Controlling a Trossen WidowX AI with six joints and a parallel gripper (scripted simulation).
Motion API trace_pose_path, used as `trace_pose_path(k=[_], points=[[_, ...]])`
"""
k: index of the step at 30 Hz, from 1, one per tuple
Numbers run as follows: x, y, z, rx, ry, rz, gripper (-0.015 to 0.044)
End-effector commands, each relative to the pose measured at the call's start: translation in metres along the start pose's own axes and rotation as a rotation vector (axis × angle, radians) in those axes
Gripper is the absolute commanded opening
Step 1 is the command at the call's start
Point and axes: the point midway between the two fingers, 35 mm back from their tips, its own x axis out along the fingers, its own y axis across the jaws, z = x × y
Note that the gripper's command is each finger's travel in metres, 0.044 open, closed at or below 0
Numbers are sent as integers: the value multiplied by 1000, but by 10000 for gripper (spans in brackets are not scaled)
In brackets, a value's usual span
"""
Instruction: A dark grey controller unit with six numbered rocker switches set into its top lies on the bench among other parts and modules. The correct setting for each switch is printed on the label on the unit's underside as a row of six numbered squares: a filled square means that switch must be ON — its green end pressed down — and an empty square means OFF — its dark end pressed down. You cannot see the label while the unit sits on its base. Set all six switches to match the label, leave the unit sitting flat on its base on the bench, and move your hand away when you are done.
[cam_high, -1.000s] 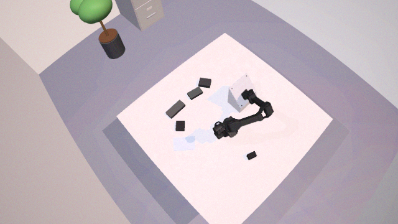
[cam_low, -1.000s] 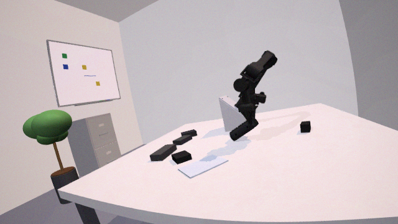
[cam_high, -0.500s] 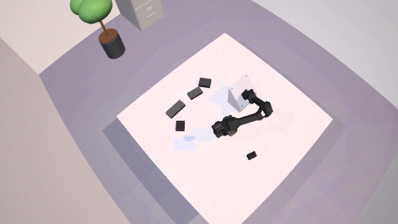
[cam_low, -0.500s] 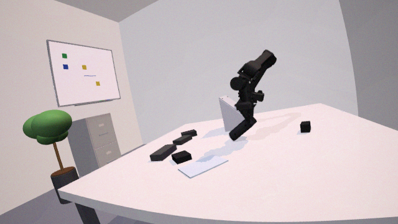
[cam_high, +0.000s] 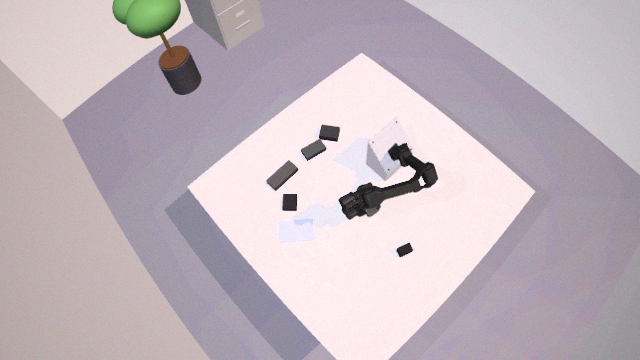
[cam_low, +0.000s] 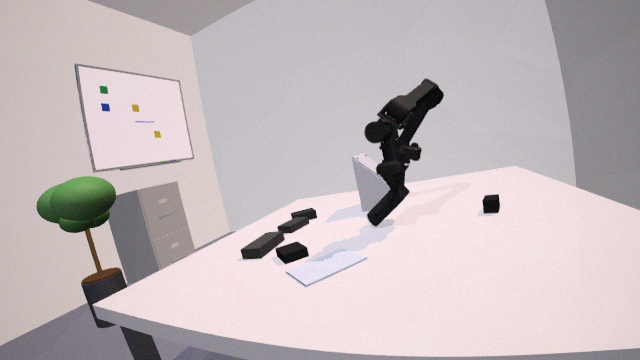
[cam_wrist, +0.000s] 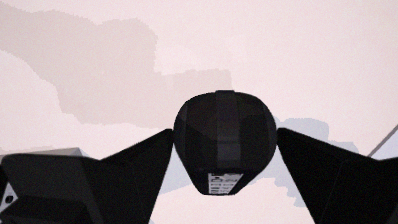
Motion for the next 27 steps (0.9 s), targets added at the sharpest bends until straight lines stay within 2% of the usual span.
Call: trace_pose_path(k=[1, 27], points=[[-3, -2, -6, -2, 12, -4, 336], [-14, -2, -24, -1, 13, -3, 336]])
